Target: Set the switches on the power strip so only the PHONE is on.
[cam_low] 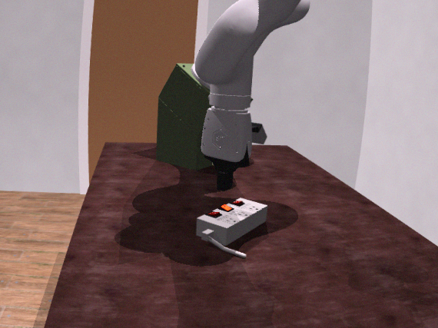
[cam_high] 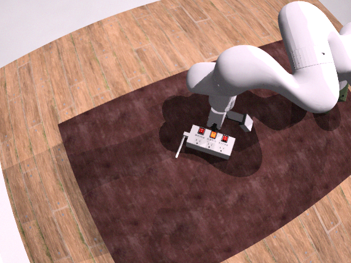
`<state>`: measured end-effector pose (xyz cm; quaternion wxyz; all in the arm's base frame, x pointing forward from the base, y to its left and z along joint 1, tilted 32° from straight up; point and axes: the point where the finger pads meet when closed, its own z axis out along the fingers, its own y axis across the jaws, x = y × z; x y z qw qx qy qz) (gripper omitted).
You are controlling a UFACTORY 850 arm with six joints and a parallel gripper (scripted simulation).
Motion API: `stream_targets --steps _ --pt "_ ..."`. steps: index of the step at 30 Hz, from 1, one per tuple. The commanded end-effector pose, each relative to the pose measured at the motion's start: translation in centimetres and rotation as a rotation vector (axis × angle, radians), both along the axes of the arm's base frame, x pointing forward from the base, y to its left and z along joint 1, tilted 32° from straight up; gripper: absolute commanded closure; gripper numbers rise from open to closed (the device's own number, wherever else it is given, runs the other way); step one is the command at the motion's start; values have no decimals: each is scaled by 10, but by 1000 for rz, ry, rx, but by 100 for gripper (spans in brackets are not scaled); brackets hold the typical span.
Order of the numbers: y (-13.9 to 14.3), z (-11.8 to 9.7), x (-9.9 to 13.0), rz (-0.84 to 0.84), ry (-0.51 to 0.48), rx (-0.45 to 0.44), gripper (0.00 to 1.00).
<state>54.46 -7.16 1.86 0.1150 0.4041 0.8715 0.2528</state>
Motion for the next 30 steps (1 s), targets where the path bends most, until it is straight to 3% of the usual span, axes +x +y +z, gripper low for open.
stream_targets --steps 1,30 --pt "1 -4 2 -1 -2 -1 100" --pt "11 -28 13 -1 -2 -1 100"
